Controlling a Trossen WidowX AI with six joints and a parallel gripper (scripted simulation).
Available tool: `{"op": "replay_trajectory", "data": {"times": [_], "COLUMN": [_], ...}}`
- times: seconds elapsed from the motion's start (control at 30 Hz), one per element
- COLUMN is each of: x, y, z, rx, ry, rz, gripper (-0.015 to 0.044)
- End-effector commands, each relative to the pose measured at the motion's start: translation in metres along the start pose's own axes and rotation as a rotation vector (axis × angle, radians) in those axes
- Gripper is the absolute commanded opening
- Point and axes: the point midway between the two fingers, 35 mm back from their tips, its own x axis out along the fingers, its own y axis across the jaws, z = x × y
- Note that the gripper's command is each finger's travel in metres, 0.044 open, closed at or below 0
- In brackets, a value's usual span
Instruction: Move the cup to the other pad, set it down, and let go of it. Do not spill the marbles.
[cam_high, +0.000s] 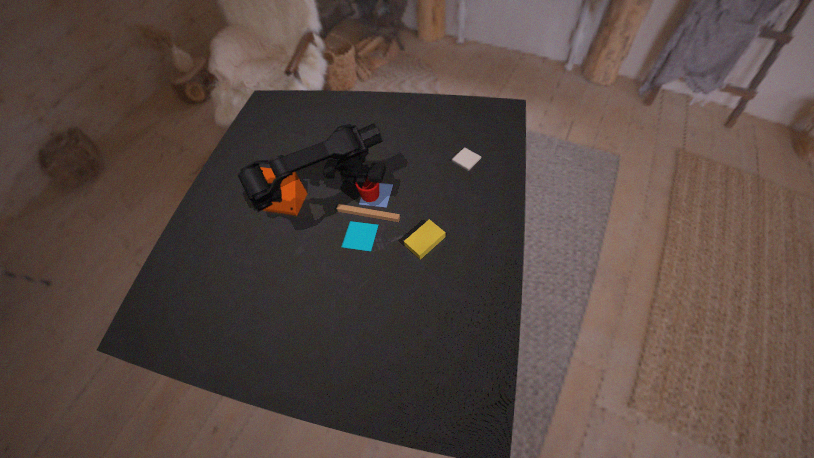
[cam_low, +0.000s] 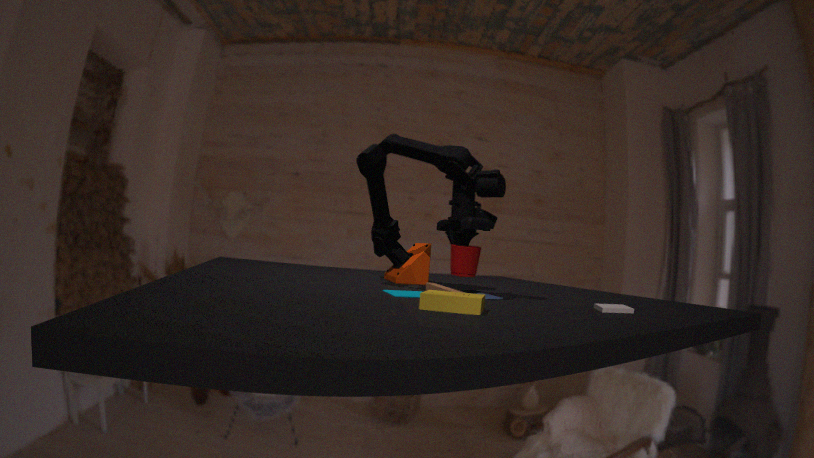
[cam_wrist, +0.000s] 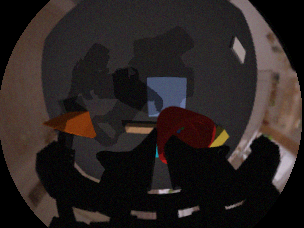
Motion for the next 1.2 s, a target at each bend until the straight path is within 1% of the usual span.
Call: {"op": "replay_trajectory", "data": {"times": [0.0, 1.17], "x": [0.001, -0.002], "y": [0.001, 0.008], "z": [-0.01, -0.097], "rx": [-0.006, -0.007], "ry": [0.006, 0.011], "rz": [0.005, 0.007], "gripper": [0.0, 0.0]}}
